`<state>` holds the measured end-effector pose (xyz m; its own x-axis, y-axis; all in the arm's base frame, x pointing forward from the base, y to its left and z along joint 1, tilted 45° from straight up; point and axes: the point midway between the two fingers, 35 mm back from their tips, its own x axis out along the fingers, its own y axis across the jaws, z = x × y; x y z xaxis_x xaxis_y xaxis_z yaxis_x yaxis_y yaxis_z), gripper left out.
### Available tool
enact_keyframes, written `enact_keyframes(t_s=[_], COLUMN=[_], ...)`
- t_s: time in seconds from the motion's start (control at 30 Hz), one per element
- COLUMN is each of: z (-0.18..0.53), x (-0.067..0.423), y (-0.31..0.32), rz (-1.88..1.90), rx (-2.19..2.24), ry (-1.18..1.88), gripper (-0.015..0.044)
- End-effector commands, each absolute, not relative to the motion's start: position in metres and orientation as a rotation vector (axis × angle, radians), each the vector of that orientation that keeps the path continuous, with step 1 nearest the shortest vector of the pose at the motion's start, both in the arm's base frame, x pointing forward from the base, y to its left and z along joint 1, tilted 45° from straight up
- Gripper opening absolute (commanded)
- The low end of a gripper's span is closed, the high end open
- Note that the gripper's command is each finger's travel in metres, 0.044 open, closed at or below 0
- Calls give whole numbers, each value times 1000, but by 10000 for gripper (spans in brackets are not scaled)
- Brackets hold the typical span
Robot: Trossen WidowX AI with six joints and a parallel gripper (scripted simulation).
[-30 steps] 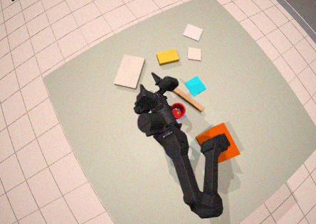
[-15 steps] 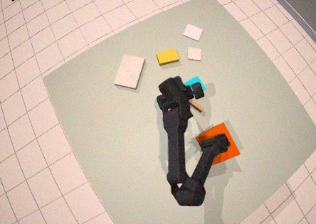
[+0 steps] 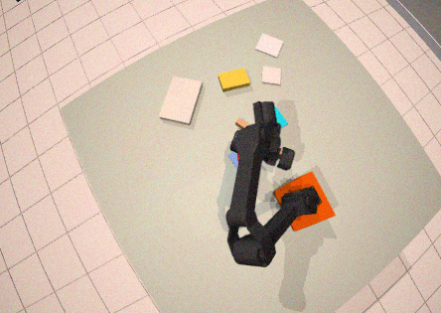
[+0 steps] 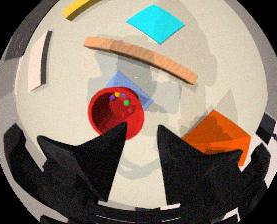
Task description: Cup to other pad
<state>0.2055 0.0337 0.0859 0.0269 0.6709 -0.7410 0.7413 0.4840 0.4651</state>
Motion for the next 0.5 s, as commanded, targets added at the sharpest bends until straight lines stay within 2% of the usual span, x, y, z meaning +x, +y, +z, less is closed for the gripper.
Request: enact_keyframes(t_s=[0.0, 0.47], z=[91, 83], x=[204, 205], y=[35, 42], rz=[-104, -106], rx=[1296, 1294], ry=[1716, 1715], gripper=[148, 148])
